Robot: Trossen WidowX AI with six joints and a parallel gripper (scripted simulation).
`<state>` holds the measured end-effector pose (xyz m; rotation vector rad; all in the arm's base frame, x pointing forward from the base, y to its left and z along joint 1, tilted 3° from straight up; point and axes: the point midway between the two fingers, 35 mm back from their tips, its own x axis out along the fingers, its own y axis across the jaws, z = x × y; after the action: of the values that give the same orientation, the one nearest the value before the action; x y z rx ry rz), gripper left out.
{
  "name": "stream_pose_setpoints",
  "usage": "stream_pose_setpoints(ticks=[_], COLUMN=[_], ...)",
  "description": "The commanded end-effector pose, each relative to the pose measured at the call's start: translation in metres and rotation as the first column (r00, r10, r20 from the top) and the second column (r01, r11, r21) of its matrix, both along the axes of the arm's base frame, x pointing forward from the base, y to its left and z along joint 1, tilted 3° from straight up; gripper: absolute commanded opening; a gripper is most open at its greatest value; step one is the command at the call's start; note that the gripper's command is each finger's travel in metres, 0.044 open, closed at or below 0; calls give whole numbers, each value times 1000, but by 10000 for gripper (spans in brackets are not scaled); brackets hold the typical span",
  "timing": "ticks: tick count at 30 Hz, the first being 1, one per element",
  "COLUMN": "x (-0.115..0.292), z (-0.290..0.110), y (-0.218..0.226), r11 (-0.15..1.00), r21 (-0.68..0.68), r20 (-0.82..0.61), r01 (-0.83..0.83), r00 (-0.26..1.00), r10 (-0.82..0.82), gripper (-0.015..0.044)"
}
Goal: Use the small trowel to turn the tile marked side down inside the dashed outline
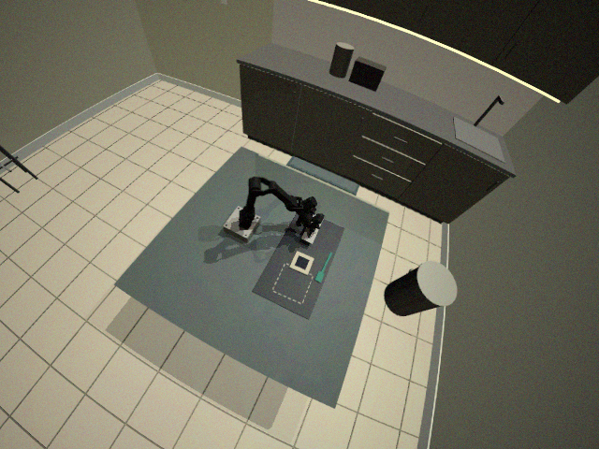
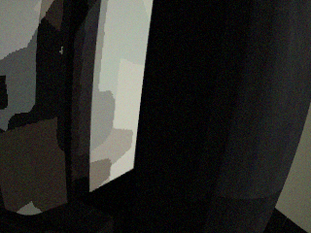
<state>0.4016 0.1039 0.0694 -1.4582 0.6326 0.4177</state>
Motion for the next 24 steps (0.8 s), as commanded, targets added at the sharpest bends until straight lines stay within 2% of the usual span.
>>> stream_pose_setpoints(ticks=[1, 13, 24], x=[7, 17, 19], z=[3, 2, -11], y=[-14, -60, -63], r11=[1000, 998, 998], r21=[21, 60, 62], r20=[14, 35, 36], r01=[-5, -22, -23], r00=[1000, 999, 999], r10=[5, 20, 21], gripper=[0, 0, 0])
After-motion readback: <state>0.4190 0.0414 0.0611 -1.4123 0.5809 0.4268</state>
